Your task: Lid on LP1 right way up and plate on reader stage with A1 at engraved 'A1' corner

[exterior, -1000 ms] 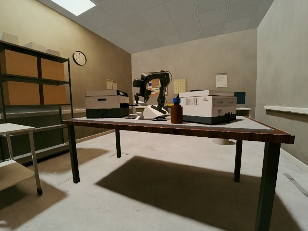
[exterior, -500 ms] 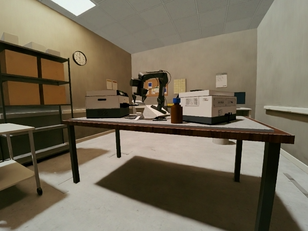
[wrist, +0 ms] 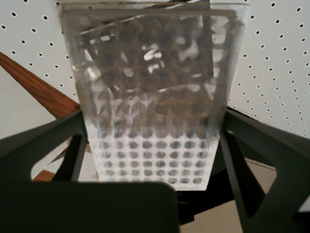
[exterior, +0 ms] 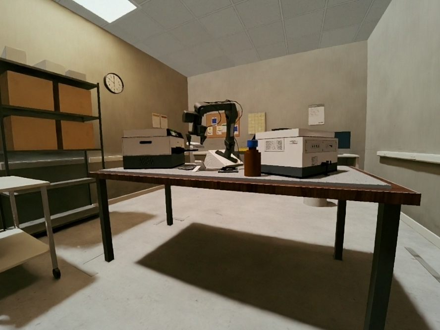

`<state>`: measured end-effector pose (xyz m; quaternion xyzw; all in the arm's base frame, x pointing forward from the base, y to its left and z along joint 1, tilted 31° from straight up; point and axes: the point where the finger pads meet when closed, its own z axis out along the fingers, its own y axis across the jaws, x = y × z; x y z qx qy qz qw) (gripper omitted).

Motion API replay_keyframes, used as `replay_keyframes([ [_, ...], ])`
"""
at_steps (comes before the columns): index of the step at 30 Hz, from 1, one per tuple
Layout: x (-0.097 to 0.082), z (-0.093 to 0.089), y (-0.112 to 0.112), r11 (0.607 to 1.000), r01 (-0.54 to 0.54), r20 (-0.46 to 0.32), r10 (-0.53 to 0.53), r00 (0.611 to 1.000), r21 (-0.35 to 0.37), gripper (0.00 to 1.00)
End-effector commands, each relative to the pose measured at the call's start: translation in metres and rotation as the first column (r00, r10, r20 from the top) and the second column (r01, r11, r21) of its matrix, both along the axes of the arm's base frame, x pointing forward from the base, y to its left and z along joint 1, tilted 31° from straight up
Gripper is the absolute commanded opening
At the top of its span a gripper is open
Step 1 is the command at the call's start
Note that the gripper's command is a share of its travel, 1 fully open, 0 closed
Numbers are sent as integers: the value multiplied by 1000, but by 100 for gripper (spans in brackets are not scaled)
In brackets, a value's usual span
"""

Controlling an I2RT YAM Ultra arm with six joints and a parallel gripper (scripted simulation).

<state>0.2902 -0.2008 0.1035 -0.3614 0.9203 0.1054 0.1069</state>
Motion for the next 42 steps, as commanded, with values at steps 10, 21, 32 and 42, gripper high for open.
replay_keyframes([
  [10,-18,3,-32,998,57,0,-57,998,5,86],
  [21,-34,-5,-48,995,96,-18,-95,995,26,86],
  [32,-56,-5,-68,991,133,-20,-133,991,26,86],
  [42,-72,-11,-79,983,173,-31,-171,985,57,86],
])
